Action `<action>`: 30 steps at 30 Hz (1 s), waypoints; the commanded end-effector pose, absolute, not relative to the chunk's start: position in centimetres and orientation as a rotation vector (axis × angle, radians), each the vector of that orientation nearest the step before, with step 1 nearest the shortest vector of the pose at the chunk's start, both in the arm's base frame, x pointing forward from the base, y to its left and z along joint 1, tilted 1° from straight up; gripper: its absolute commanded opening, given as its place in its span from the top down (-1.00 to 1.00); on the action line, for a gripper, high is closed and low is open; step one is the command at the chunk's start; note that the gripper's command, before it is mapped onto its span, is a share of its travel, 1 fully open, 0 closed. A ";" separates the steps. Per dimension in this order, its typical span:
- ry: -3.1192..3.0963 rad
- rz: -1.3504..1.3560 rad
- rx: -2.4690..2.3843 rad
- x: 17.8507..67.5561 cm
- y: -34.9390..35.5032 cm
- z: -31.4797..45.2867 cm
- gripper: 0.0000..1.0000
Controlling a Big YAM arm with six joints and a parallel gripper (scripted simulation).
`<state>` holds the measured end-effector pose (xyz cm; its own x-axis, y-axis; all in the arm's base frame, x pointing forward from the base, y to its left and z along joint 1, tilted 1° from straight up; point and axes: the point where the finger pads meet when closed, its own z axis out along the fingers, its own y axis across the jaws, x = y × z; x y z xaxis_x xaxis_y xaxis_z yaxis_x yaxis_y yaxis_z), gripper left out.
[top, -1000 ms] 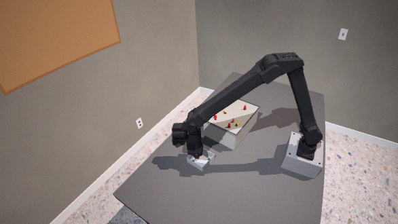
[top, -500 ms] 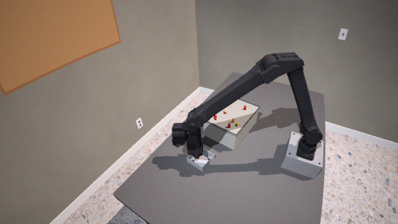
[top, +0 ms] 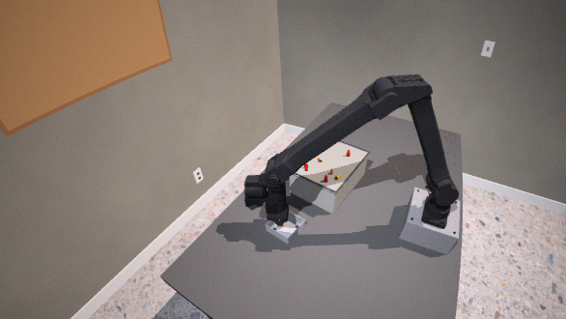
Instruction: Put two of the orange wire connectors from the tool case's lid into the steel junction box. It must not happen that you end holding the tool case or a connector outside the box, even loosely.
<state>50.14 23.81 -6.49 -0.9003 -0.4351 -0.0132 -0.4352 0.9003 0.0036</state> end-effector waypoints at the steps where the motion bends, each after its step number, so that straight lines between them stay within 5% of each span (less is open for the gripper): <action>1: 3.052 0.009 -0.683 50.6 23.7 -7.3 0.89; 30: 3.047 0.010 -0.682 51.0 23.9 -8.7 0.89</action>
<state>50.25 23.86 -8.02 -0.9002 -0.4351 -0.0184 -0.4352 0.9003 0.0036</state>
